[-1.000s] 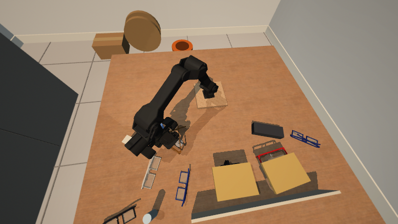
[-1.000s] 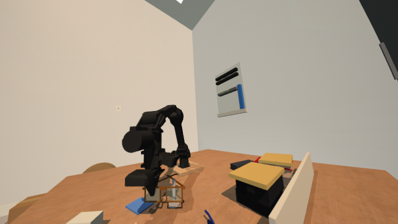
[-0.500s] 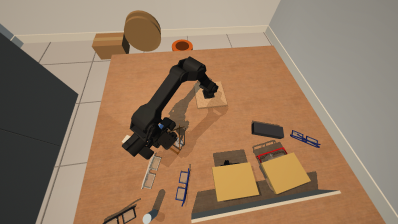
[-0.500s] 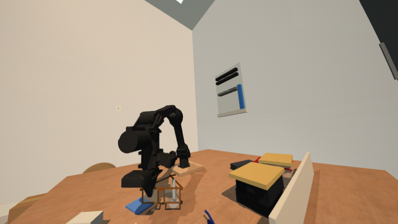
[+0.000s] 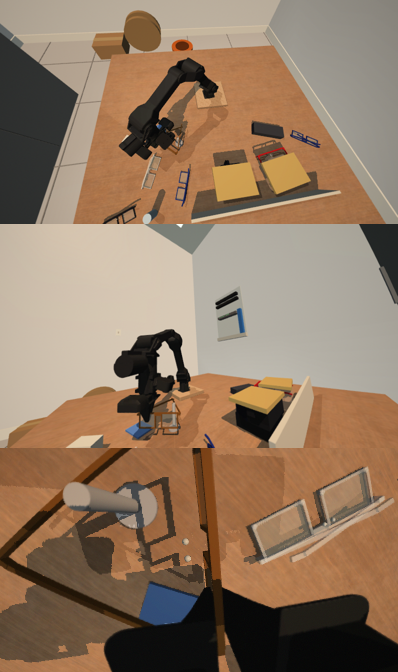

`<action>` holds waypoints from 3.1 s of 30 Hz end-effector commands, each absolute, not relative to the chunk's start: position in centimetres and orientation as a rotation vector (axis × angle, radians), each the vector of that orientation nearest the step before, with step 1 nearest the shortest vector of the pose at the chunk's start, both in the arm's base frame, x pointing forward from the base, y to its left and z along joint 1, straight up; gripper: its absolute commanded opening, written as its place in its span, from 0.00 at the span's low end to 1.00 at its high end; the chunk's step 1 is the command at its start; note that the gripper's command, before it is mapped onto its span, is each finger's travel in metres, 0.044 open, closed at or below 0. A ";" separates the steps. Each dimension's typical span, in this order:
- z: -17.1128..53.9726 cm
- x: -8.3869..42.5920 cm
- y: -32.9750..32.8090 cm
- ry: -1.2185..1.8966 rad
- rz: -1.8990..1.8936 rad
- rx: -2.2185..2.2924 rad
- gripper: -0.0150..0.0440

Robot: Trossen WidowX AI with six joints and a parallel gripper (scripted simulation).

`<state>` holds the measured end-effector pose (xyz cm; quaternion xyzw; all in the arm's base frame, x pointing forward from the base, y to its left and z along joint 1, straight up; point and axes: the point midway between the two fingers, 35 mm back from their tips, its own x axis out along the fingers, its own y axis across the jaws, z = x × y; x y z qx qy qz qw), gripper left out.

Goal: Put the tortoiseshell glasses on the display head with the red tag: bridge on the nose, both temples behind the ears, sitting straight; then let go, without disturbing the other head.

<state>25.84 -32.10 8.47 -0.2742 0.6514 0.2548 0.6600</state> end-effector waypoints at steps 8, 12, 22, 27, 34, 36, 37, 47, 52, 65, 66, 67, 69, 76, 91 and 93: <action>8.8 25.8 -33.0 1.466 0.568 -0.630 0.25; 8.8 25.7 -33.3 1.467 0.568 -0.630 0.25; 8.8 25.4 -33.9 1.467 0.568 -0.631 0.25; 8.8 25.1 -34.3 1.467 0.568 -0.631 0.25; 8.9 24.8 -34.8 1.468 0.567 -0.631 0.25; 8.9 24.7 -35.0 1.468 0.567 -0.631 0.25; 8.9 24.7 -35.0 1.468 0.567 -0.631 0.25; 8.9 24.6 -35.1 1.468 0.567 -0.631 0.25; 8.9 24.6 -35.1 1.468 0.567 -0.631 0.25; 8.9 25.0 -34.7 1.468 0.567 -0.631 0.25; 8.9 25.1 -34.7 1.468 0.568 -0.631 0.25; 8.9 25.2 -34.6 1.468 0.568 -0.631 0.25; 8.9 25.3 -34.5 1.467 0.568 -0.631 0.25; 11.0 25.4 -34.5 1.467 0.567 -0.631 0.25; 14.9 25.8 -33.5 1.458 0.600 -0.663 0.25; 14.9 26.4 -32.8 1.445 0.640 -0.703 0.25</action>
